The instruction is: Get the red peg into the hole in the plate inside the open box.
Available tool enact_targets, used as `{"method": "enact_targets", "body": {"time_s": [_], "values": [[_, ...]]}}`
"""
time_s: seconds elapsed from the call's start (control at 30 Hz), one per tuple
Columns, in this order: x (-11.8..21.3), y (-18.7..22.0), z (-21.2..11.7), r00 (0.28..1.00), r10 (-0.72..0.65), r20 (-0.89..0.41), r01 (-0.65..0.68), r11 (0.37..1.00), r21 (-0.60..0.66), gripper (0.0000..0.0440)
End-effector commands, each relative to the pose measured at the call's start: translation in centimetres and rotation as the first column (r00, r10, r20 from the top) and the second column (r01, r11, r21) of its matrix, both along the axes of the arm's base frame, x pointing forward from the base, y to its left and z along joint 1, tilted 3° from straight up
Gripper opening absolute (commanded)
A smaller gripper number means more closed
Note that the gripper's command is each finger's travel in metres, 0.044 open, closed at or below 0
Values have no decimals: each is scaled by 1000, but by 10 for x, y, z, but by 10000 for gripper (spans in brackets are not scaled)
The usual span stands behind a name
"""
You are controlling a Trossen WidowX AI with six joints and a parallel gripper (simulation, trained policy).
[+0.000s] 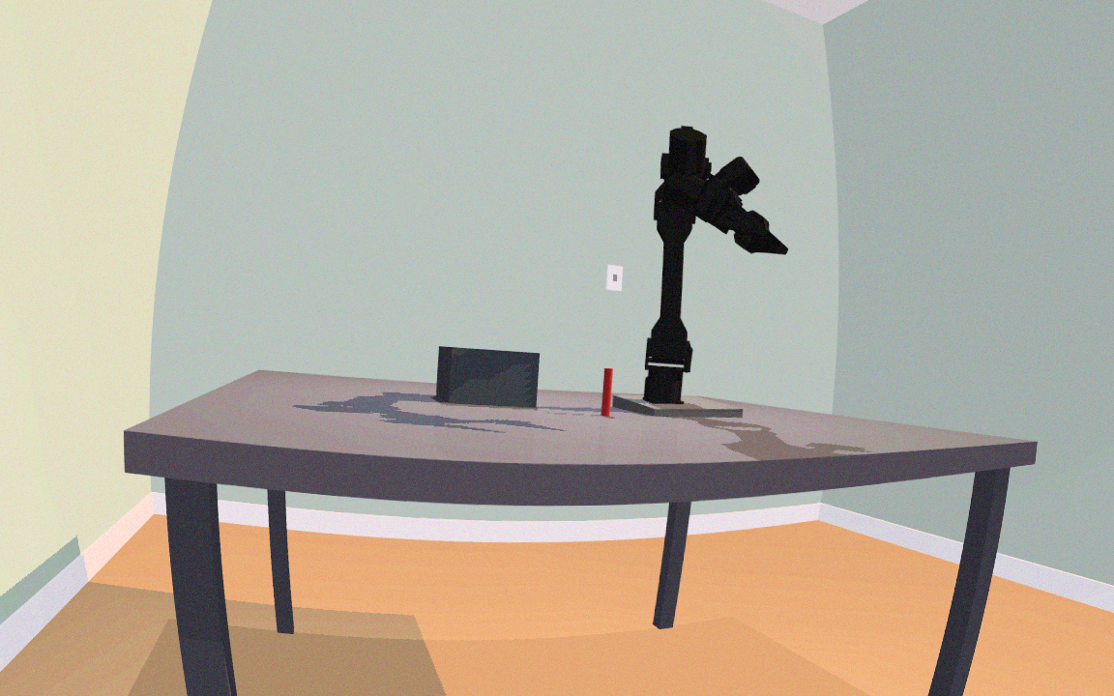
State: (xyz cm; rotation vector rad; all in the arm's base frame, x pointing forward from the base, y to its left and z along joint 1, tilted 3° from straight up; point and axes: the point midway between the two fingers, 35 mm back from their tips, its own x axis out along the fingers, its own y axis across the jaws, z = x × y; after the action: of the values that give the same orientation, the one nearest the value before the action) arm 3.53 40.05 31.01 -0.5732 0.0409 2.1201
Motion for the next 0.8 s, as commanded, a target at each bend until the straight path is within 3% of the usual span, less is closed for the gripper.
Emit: {"method": "enact_targets", "body": {"time_s": [0.0, 0.37, 0.77], "values": [[18, -12, 0, 991, -124, -50, 121, 991, -64, 440], [60, -44, -6, 883, -441, -162, 398, 885, -242, 440], [94, -84, -23, 638, -733, -237, 598, 665, -447, 440]]}}
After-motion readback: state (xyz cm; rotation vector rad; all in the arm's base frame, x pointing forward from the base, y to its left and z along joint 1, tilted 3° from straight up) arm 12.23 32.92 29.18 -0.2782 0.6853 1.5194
